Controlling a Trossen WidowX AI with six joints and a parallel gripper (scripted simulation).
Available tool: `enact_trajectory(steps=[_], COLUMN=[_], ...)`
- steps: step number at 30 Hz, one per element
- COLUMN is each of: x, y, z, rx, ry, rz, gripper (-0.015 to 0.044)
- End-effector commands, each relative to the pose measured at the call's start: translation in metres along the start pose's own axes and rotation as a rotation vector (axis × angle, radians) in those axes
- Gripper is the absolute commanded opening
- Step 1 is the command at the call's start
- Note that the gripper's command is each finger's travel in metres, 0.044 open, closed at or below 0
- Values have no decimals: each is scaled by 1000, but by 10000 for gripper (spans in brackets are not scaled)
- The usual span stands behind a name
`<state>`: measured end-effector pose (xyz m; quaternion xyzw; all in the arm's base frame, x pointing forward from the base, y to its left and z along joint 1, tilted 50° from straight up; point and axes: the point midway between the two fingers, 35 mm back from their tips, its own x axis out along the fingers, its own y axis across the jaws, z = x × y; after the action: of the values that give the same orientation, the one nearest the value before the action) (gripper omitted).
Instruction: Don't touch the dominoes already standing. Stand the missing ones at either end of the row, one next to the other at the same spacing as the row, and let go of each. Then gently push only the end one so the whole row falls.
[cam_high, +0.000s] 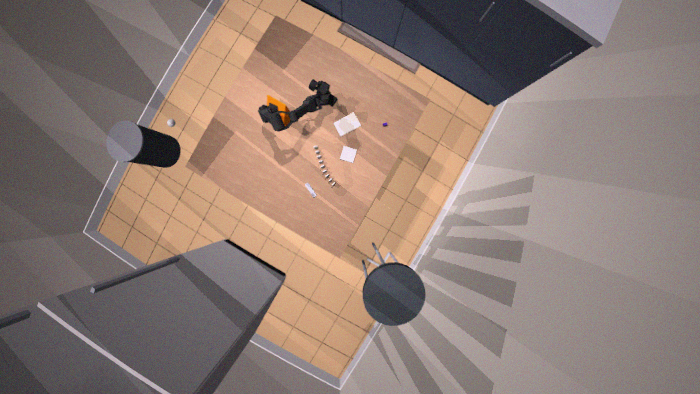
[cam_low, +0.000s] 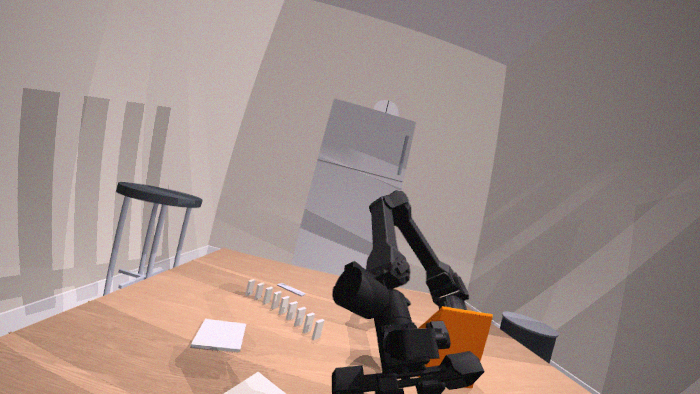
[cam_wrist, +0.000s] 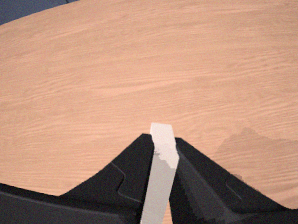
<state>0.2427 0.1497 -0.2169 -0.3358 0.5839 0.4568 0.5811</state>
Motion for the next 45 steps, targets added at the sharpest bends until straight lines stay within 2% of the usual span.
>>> enact_trajectory(steps=[1,15,31,45], x=[-8,-31,-74,-76], y=[-2,1,11,12], z=[3,-2,-9,-9], rx=[-30,-117,-250,-256], ry=[-100,-349,-603,-612], rz=[-14,-73,-200,-207], gripper=[21,21,21,21])
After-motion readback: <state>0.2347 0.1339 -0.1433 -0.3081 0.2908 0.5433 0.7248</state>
